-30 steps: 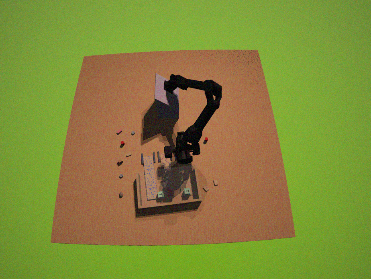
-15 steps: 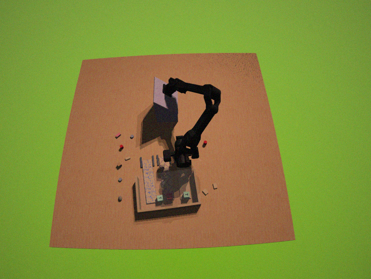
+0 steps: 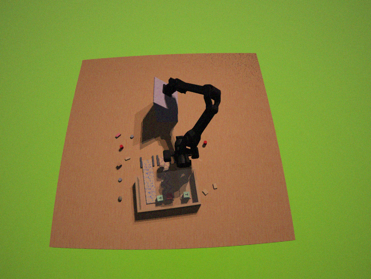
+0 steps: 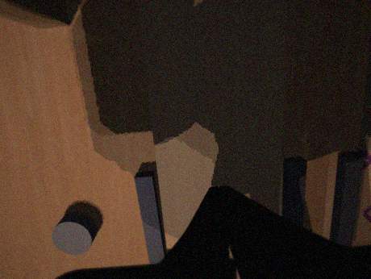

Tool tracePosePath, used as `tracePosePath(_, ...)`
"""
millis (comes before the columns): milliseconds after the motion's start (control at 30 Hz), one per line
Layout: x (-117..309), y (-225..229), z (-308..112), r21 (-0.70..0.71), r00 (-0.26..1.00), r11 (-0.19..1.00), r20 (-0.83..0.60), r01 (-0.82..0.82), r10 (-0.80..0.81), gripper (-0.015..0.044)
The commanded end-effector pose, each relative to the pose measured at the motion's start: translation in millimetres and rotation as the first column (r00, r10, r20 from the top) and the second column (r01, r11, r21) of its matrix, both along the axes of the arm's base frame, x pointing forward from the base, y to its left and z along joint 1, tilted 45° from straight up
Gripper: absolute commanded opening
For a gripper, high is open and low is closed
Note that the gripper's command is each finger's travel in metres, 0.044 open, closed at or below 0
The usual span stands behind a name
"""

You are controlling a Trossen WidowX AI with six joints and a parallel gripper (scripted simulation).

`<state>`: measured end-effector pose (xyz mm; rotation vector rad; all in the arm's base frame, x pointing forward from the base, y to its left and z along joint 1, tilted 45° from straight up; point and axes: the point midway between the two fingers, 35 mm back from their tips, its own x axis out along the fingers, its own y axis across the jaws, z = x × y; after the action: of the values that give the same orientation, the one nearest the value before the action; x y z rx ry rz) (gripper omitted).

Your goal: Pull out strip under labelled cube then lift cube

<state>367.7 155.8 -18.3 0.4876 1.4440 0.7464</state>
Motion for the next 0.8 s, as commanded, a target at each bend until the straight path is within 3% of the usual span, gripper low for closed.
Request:
tracePosePath(0,-0.1,0.2,-1.0,-0.003,1.000,1.000,-0.002,0.002,-0.002,0.0000)
tracePosePath(767,-0.1,1.9,-2.7,-0.003,1.000,1.000,-0.002,0.002,-0.002,0.0000)
